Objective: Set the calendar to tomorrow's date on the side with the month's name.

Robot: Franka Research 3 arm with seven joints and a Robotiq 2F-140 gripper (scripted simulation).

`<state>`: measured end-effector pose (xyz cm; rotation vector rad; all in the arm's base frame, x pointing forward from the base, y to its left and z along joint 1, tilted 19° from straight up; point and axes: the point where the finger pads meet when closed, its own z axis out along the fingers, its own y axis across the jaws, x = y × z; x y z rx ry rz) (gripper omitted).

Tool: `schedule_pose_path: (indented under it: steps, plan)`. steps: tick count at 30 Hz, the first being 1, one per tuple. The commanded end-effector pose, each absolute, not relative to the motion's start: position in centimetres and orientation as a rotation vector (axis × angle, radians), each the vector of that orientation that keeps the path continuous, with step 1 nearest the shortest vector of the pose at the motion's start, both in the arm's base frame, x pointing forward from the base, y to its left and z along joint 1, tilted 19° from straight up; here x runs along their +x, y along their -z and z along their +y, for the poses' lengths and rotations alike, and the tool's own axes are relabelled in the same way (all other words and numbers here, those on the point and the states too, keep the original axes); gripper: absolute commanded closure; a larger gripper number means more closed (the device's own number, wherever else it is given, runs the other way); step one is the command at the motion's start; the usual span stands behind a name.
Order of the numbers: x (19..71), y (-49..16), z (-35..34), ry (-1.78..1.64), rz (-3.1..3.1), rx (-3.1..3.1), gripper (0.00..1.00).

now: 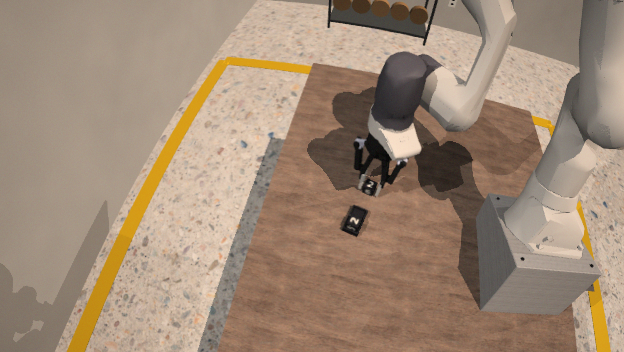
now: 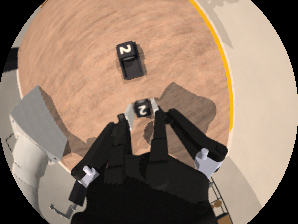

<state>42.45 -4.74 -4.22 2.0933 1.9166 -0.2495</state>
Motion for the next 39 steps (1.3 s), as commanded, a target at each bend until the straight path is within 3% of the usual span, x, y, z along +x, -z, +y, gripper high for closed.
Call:
schedule_pose_path:
  steps: [1, 11, 12, 39]
  plan:
    - [42.56, 4.22, -4.66, 0.245, 1.913, 2.095, 0.72]
    - [42.56, 4.22, -4.66, 0.245, 1.913, 2.095, 0.72]
    - [42.56, 4.22, -4.66, 0.245, 1.913, 2.095, 0.84]
    - [42.56, 4.22, -4.66, 0.245, 1.913, 2.095, 0.84]
